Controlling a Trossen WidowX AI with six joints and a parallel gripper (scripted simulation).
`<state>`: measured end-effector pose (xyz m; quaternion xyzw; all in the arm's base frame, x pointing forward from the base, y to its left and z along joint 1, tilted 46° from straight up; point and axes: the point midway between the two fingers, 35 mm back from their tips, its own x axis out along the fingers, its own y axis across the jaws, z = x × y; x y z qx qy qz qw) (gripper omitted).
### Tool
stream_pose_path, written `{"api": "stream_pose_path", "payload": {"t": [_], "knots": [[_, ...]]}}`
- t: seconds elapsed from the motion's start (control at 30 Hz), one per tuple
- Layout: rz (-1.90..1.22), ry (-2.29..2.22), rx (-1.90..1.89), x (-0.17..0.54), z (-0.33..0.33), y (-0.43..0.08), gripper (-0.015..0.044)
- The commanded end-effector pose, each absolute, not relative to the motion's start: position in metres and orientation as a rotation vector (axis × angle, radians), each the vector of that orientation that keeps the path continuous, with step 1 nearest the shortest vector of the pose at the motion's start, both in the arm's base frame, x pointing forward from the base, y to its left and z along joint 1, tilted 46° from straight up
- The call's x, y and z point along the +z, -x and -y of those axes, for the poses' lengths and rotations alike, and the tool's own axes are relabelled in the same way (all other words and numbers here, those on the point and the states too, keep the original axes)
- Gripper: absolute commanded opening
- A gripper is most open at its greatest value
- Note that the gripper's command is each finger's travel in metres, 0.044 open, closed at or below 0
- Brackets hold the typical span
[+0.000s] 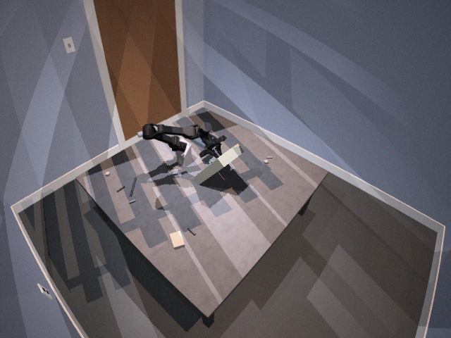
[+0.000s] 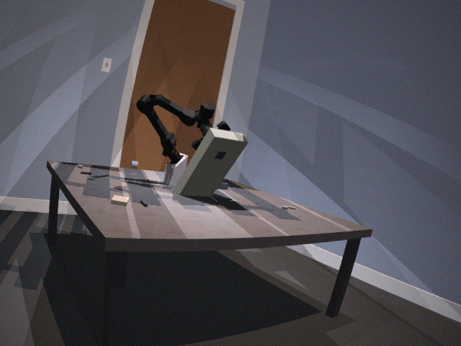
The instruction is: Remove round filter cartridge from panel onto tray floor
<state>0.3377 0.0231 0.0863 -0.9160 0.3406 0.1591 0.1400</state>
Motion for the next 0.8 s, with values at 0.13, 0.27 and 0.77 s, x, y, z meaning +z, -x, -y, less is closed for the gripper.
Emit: {"api": "stream_pose_path", "payload": {"t": [0.13, 0.27, 0.77], "knots": [[-0.975, 2.584, 0.428, 0.0851, -0.0221, -0.3400, 0.0000], [-0.970, 2.462, 0.354, 0.0843, -0.0207, -0.3414, 0.0000], [-0.924, 1.988, 0.085, 0.0837, -0.0196, -0.3426, 0.0000]]}}
